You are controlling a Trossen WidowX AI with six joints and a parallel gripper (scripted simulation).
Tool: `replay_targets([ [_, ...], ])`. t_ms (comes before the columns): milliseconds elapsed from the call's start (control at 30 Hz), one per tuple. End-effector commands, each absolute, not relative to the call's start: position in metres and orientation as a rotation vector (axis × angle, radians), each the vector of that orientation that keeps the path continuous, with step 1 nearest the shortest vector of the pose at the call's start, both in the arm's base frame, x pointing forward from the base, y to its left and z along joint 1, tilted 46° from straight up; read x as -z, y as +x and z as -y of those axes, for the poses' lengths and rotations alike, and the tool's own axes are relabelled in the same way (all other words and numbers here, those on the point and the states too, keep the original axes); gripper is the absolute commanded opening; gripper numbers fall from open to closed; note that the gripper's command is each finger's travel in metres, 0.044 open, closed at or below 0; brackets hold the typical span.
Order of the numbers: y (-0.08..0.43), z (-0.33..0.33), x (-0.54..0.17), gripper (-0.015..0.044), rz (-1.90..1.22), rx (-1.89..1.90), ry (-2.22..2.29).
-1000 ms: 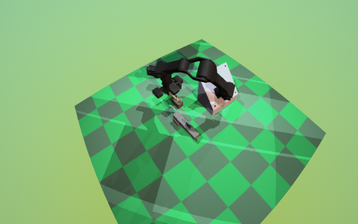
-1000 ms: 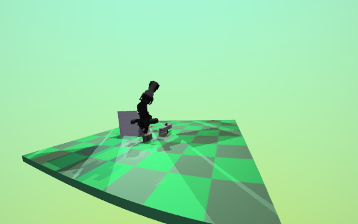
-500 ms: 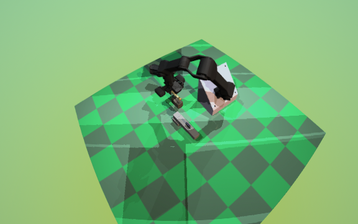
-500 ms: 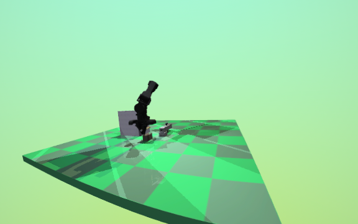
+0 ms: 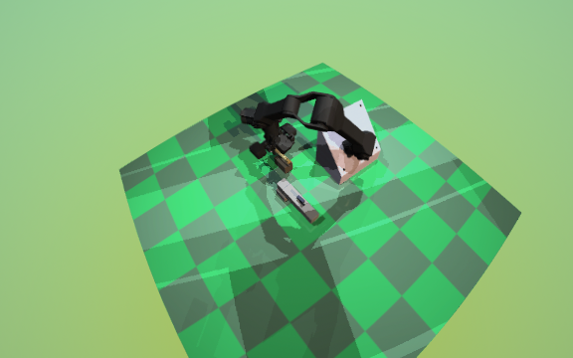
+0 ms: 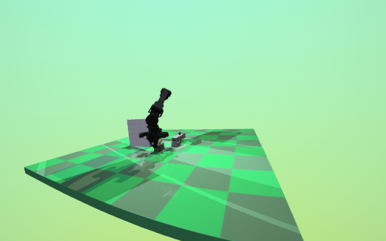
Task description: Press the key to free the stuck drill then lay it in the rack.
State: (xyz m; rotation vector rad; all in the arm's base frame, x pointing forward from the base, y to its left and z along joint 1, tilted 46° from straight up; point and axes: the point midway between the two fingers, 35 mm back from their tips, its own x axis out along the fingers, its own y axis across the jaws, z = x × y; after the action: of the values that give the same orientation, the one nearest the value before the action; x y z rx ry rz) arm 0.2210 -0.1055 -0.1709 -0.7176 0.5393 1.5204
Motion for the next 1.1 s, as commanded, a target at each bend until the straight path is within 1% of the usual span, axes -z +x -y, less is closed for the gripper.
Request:
replay_targets([
  [0,0.221,0.102,0.173,0.0,-0.538,-1.518,-0.709],
  [667,0.221,0.086,0.19,0.0,-0.537,-1.518,-0.709],
  [1067,0.222,0.091,0.187,0.0315,-0.539,-1.517,-0.717],
])
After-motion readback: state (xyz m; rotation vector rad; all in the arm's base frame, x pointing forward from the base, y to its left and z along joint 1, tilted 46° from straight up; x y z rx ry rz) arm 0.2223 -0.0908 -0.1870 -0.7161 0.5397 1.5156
